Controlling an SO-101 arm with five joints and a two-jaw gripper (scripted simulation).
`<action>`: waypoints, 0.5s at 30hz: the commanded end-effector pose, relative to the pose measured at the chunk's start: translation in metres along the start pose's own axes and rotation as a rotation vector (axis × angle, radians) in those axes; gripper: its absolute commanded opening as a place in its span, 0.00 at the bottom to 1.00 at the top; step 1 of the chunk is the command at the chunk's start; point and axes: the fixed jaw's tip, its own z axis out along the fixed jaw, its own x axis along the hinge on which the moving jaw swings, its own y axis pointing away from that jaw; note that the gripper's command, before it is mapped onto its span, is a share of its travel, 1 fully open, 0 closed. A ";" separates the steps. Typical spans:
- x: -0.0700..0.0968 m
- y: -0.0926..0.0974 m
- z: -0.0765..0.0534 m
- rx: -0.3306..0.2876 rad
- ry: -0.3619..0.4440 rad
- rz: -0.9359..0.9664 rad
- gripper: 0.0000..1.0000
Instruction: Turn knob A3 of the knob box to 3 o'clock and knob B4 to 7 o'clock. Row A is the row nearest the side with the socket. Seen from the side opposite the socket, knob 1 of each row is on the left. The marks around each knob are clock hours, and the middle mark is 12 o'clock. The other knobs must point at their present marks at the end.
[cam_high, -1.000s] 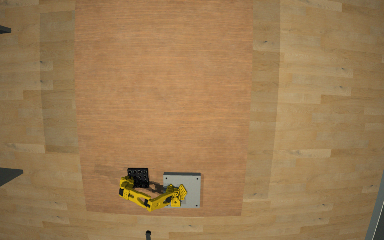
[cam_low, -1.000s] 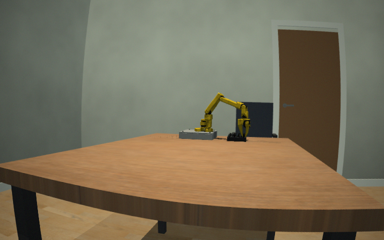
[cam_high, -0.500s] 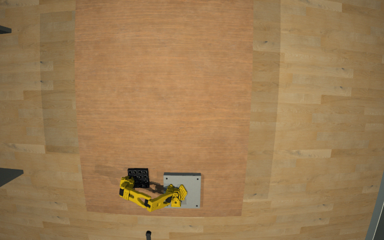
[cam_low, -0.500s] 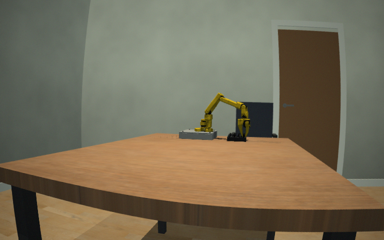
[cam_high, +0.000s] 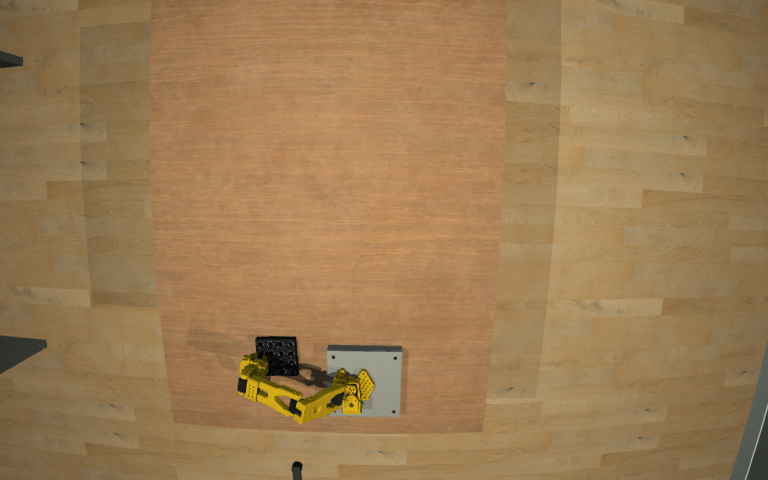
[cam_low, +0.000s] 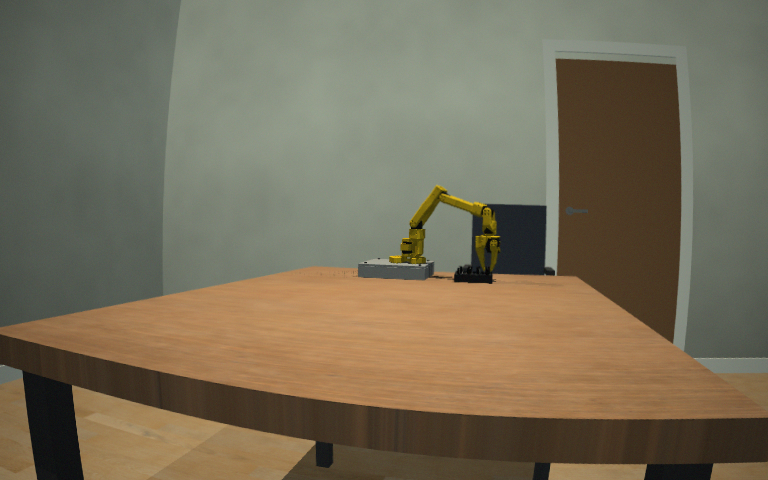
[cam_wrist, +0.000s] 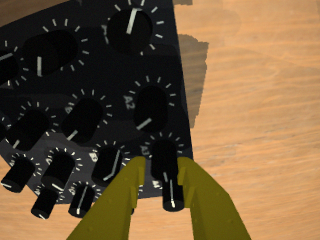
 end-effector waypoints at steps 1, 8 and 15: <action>0.001 0.002 -0.008 -0.009 -0.002 0.011 0.08; 0.001 0.002 -0.019 -0.009 -0.002 0.011 0.08; 0.001 0.003 -0.024 -0.009 -0.002 0.011 0.08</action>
